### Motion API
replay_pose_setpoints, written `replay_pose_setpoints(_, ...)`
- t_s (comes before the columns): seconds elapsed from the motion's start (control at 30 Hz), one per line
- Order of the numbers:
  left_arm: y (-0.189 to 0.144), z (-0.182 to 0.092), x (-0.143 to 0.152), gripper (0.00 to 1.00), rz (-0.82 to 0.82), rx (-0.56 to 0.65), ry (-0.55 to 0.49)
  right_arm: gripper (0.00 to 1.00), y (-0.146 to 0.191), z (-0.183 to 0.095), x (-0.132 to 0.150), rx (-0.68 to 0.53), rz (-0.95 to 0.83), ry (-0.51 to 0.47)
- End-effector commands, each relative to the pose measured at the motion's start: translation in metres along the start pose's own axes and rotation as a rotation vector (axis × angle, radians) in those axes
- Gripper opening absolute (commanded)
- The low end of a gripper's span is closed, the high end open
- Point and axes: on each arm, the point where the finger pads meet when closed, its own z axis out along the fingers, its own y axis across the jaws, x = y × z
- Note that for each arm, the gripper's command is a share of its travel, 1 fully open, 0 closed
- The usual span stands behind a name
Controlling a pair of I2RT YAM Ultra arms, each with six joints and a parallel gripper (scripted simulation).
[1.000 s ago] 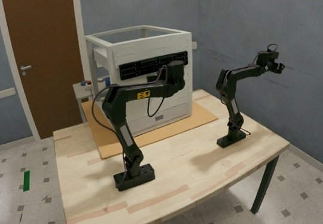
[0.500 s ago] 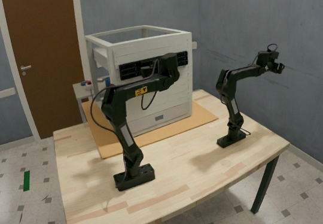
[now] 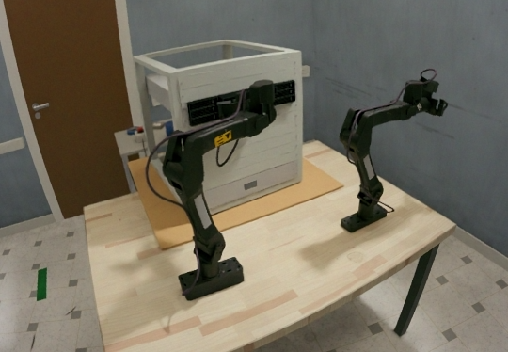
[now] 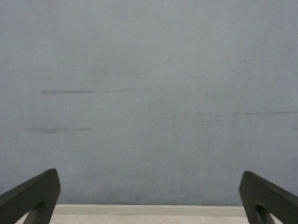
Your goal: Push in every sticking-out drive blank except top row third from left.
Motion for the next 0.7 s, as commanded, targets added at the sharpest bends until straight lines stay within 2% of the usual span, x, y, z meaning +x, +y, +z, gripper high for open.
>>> replay_pose_setpoints(0.0, -0.011, -0.004, 0.001, 0.0, -0.009, -0.005, 0.026, 1.0, -0.003, 0.001, -0.006, 0.003, -0.008, -0.026)
replay_pose_setpoints(0.2, -0.01, -0.004, 0.001, 0.0, -0.007, -0.006, 0.021, 1.0, -0.003, 0.001, -0.006, 0.003, -0.008, -0.026)
replay_pose_setpoints(0.43, -0.005, -0.006, 0.016, 0.0, 0.007, -0.01, 0.014, 1.0, -0.003, 0.001, -0.006, 0.003, -0.008, -0.026)
replay_pose_setpoints(0.67, -0.014, -0.006, 0.006, 0.0, -0.015, -0.003, 0.01, 1.0, -0.003, 0.001, -0.006, 0.003, -0.008, -0.026)
